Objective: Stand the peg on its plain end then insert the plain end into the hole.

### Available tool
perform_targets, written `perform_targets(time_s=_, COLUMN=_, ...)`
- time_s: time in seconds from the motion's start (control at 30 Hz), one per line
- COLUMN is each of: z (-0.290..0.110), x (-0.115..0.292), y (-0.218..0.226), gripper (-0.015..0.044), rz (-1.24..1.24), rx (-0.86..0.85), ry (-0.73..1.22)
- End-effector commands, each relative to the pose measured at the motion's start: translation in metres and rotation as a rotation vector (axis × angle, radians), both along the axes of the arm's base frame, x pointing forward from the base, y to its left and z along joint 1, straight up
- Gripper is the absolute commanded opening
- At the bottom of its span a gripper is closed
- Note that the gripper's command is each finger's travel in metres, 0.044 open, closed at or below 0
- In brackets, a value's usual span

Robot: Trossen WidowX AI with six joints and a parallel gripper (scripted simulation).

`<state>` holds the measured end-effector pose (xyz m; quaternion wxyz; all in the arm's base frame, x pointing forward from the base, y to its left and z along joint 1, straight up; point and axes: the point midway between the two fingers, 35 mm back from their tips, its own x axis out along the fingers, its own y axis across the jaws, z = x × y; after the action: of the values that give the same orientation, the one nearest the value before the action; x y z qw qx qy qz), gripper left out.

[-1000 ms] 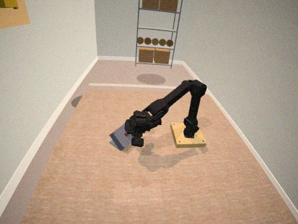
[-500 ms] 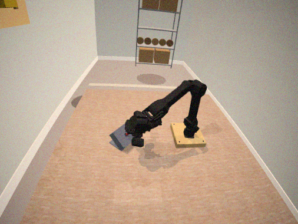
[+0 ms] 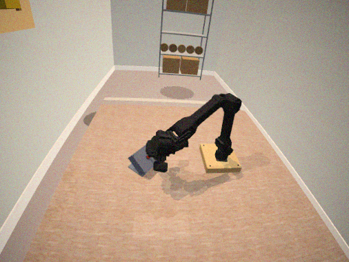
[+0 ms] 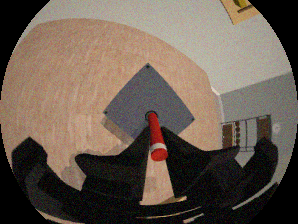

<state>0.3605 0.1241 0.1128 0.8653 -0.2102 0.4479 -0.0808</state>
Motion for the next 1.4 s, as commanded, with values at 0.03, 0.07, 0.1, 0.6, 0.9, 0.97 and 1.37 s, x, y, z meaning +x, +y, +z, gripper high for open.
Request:
perform_targets(time_s=0.03, z=-0.003, x=0.001, y=-0.001, gripper=0.0, rz=0.004, rx=0.0, ry=0.005)
perform_targets(time_s=0.07, z=-0.004, x=0.001, y=-0.001, gripper=0.0, rz=0.004, rx=0.0, ry=0.005)
perform_targets(time_s=0.1, z=-0.004, x=0.001, y=-0.001, gripper=0.0, rz=0.004, rx=0.0, ry=0.005)
perform_targets(time_s=0.6, z=-0.01, x=0.007, y=-0.003, gripper=0.0, rz=0.004, rx=-0.001, ry=0.005)
perform_targets(time_s=0.9, z=-0.014, x=0.01, y=-0.005, gripper=0.0, rz=0.004, rx=-0.001, ry=0.005)
perform_targets(time_s=0.97, z=-0.015, x=0.011, y=-0.006, gripper=0.0, rz=0.004, rx=-0.001, ry=0.005)
perform_targets(time_s=1.37, z=-0.02, x=0.014, y=-0.008, gripper=0.0, rz=0.004, rx=-0.001, ry=0.004)
